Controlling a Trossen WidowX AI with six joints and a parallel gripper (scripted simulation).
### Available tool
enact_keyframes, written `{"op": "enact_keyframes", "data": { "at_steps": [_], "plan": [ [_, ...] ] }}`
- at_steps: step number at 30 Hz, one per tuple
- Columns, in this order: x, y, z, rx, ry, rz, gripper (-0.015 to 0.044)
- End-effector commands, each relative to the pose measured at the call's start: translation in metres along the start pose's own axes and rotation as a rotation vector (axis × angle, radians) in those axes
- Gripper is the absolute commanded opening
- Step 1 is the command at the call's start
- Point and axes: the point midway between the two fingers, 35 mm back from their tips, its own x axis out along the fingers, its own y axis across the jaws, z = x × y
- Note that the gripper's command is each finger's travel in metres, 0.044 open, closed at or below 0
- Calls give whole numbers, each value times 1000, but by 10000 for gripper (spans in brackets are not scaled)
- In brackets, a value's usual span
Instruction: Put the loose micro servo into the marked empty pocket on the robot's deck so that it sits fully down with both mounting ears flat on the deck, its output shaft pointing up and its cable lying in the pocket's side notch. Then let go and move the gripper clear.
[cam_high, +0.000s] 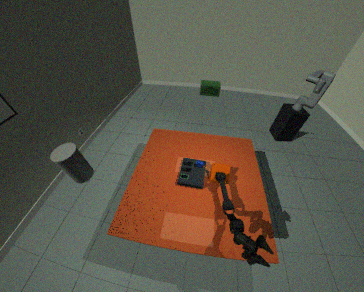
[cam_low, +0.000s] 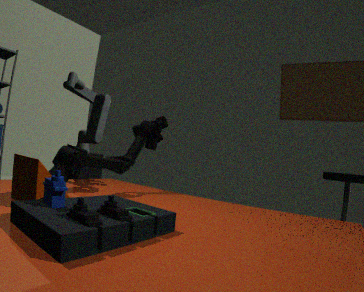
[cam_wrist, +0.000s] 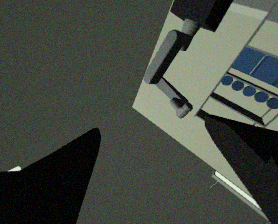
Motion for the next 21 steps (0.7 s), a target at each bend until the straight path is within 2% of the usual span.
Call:
{"op": "enact_keyframes", "data": {
  "at_steps": [1,21],
  "plan": [
    [-5,12,-25,-41,34,45,440],
    [-27,44,-90,-178,131,207,440]
  ]
}}
